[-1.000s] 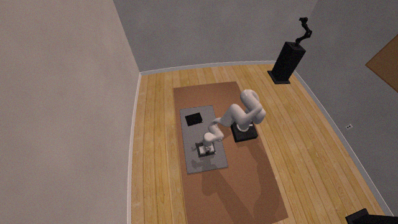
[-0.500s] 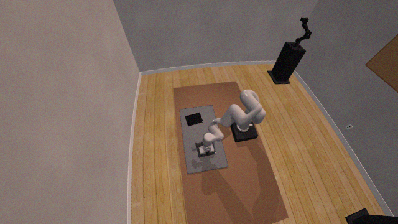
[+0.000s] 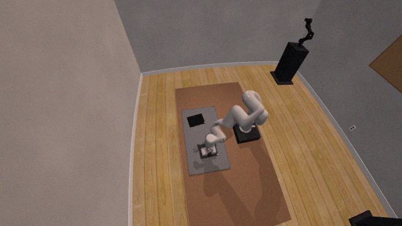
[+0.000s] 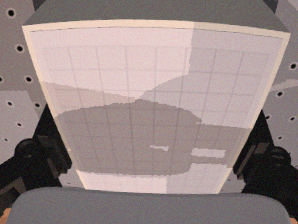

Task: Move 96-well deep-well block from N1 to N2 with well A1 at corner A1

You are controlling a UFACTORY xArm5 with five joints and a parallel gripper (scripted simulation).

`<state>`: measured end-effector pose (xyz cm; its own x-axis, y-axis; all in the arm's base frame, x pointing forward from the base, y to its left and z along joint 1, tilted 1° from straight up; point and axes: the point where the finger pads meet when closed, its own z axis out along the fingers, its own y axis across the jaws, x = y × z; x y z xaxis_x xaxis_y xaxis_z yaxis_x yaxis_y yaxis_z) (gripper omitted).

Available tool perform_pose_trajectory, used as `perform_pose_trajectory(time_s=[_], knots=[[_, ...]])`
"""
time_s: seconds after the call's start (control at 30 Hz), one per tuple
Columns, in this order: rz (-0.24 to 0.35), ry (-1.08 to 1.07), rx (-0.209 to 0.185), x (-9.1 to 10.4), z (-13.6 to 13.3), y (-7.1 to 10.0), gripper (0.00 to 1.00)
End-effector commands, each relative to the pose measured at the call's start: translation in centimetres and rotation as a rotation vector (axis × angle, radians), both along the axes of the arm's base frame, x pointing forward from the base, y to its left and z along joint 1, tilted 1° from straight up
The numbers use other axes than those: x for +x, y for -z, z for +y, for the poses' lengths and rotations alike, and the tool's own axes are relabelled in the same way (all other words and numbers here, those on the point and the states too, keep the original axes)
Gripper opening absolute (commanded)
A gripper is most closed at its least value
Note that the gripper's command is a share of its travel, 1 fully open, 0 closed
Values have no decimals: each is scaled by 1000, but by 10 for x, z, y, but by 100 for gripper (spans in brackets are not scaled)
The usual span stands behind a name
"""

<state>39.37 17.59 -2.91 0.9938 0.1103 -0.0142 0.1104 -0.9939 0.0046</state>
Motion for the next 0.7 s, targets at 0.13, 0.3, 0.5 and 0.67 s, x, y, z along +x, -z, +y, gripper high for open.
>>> perform_pose_trajectory(time_s=[0.13,0.3,0.5,0.67], knots=[[-3,0,2,1,1,0,0],[-3,0,2,1,1,1,0],[-3,0,2,1,1,1,100],[-3,0,2,1,1,1,100]])
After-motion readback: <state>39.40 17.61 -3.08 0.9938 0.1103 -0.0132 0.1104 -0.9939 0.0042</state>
